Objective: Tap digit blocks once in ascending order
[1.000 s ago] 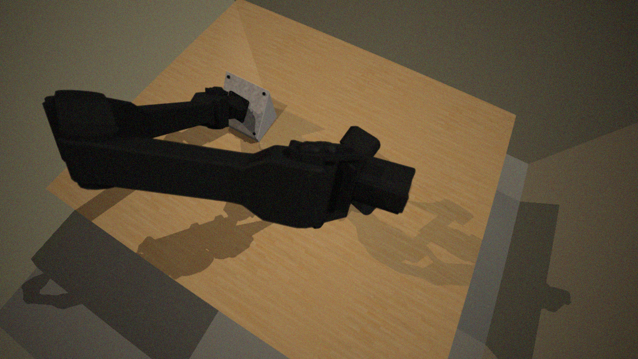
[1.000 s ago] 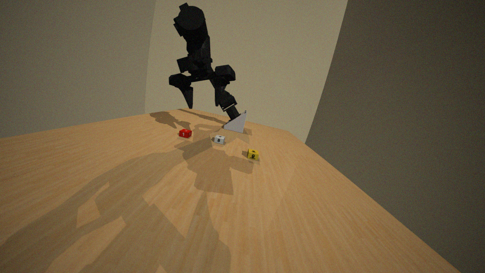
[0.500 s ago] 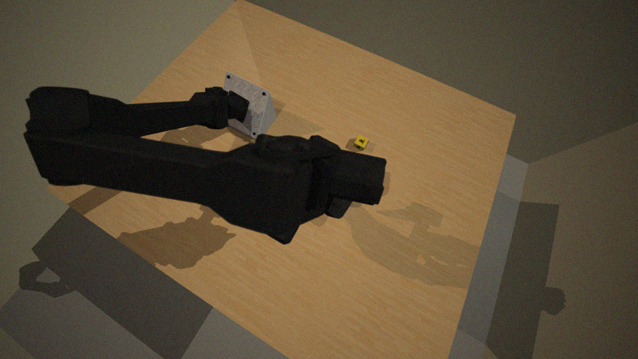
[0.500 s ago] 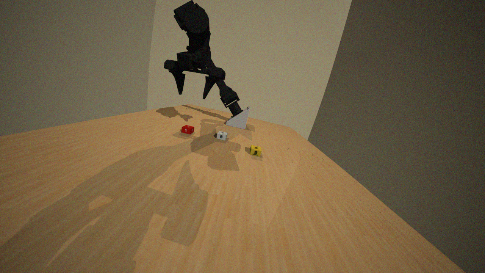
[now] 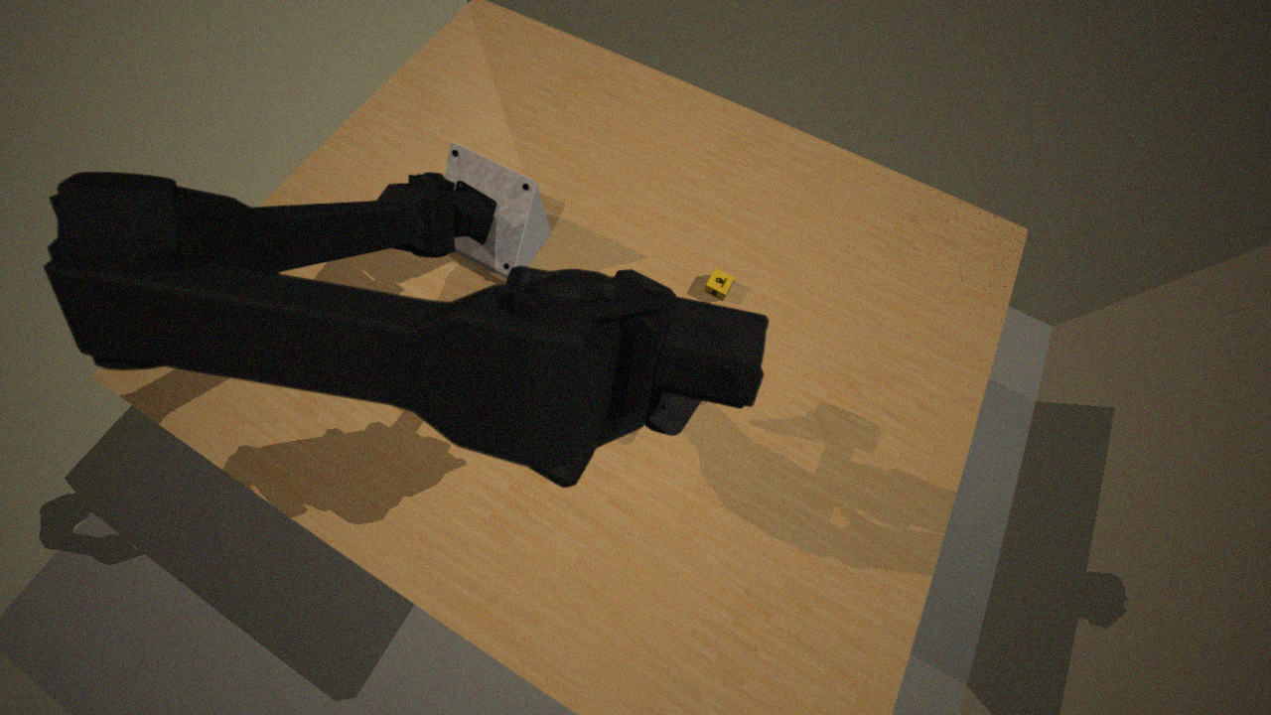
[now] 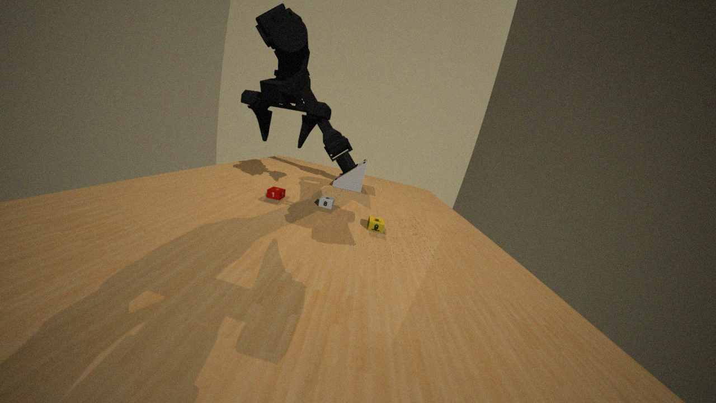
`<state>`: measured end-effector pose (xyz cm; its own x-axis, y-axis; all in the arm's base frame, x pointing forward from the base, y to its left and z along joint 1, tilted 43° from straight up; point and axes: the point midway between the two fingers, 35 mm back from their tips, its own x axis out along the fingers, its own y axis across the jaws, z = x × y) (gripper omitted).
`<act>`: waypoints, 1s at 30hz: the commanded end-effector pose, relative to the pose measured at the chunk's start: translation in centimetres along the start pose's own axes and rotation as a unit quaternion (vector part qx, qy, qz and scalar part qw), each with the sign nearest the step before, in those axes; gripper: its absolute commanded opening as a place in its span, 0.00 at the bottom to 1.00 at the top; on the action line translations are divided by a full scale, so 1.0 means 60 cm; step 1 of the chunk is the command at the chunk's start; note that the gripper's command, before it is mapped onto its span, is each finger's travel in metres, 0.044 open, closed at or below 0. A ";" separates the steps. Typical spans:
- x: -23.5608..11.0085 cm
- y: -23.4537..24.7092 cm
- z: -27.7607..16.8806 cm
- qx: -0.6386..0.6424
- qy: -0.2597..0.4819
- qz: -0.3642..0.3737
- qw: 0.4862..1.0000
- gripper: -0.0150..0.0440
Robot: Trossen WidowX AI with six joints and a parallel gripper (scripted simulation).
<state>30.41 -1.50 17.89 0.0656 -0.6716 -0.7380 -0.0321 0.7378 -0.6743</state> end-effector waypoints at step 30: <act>0.000 0.205 -0.028 -0.002 0.000 0.001 1.000 0.93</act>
<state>28.40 7.38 9.66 0.0691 -0.6730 -0.7364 -0.0392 0.7358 -0.6760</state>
